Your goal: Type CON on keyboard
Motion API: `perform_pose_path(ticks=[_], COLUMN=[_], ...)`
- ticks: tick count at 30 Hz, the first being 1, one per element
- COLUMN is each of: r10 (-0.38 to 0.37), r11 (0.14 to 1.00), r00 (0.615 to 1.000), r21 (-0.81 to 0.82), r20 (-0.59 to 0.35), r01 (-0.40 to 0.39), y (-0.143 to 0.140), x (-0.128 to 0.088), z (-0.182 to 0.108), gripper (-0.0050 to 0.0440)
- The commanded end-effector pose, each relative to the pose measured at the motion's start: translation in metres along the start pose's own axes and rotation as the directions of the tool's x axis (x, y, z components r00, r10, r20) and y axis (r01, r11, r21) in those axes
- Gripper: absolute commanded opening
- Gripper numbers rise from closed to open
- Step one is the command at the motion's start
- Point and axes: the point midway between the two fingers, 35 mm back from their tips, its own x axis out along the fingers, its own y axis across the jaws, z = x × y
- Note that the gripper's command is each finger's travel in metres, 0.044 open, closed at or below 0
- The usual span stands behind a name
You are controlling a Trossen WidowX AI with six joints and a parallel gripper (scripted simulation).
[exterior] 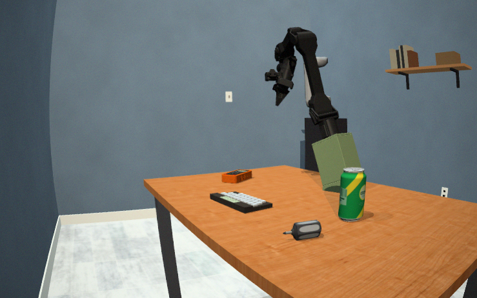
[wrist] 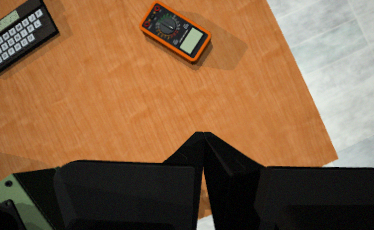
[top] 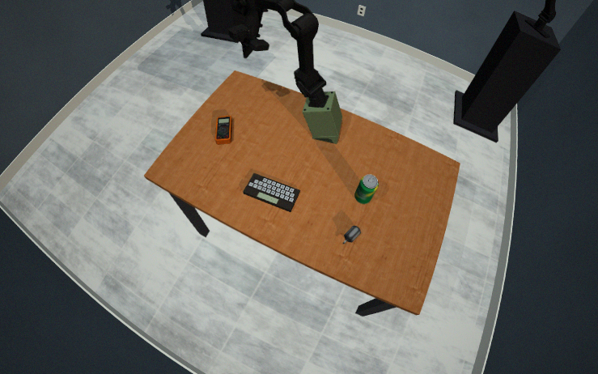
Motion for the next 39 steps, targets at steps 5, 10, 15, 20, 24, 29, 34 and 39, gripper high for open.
perform_pose_path(ticks=[5,10,15,20,24,29,34,39], r10=[-0.016,-0.016,-0.016,0.011,0.062,0.154,0.201,0.244], r11=[1.0,1.0,1.0,1.0,0.998,0.985,0.974,0.957], r00=[1.0,1.0,1.0,1.0,0.997,0.982,0.966,0.936], r21=[-0.009,-0.009,-0.009,-0.004,-0.024,-0.058,-0.068,-0.095], r20=[0.002,0.002,0.002,-0.008,-0.036,-0.106,-0.16,-0.256], r01=[0.016,0.016,0.016,-0.011,-0.063,-0.16,-0.214,-0.275], y=[0.0,0.0,0.0,-0.001,0.0,0.009,0.022,0.057], x=[-0.004,-0.004,-0.004,0.004,0.024,0.069,0.102,0.156], z=[0.002,0.002,0.002,0.002,0.009,0.03,0.046,0.073], gripper=[0.0,0.0,0.0,0.0,-0.0002,-0.0004,-0.0013,-0.005])
